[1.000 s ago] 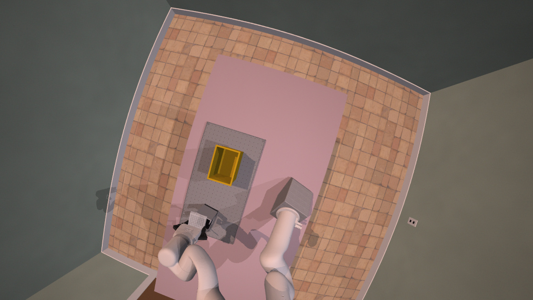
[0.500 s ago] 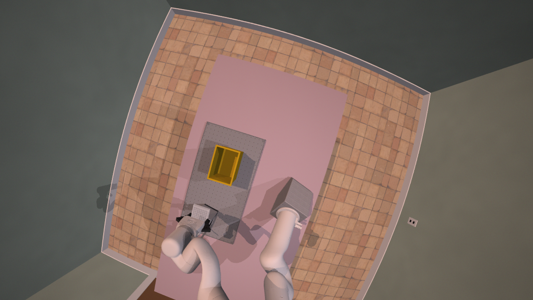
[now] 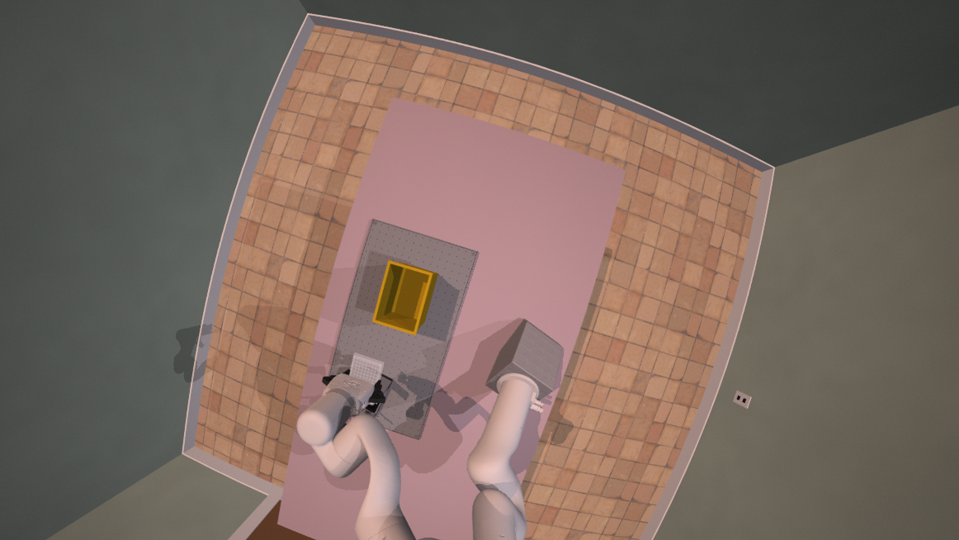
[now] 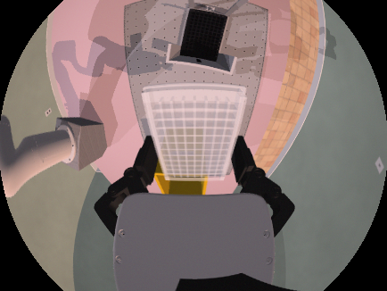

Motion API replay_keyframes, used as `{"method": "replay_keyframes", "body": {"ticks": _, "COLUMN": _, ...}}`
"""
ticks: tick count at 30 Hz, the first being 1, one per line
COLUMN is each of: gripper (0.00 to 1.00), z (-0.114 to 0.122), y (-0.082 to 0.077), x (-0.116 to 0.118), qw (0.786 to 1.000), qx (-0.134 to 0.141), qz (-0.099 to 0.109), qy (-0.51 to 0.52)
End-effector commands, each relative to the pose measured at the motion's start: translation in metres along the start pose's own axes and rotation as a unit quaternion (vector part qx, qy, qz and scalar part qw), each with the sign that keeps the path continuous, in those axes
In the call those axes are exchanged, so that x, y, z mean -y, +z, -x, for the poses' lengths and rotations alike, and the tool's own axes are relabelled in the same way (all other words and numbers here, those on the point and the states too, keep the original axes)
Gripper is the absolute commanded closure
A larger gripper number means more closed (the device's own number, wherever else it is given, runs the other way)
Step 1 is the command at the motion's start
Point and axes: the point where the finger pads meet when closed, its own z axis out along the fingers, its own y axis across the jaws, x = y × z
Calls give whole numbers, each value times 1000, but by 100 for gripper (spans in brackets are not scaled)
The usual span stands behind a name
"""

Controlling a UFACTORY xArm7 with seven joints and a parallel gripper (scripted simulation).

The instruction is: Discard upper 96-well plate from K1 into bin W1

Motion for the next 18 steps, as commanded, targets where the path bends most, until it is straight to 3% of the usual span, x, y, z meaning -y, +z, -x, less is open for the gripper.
{"method": "replay_keyframes", "body": {"ticks": 1, "gripper": 100, "z": 16, "y": 0, "x": 1, "qw": 1000, "qx": -1, "qz": 2, "qy": 0}}
{"method": "replay_keyframes", "body": {"ticks": 18, "gripper": 100, "z": 65, "y": 2, "x": 8, "qw": 1000, "qx": 0, "qz": 2, "qy": 0}}
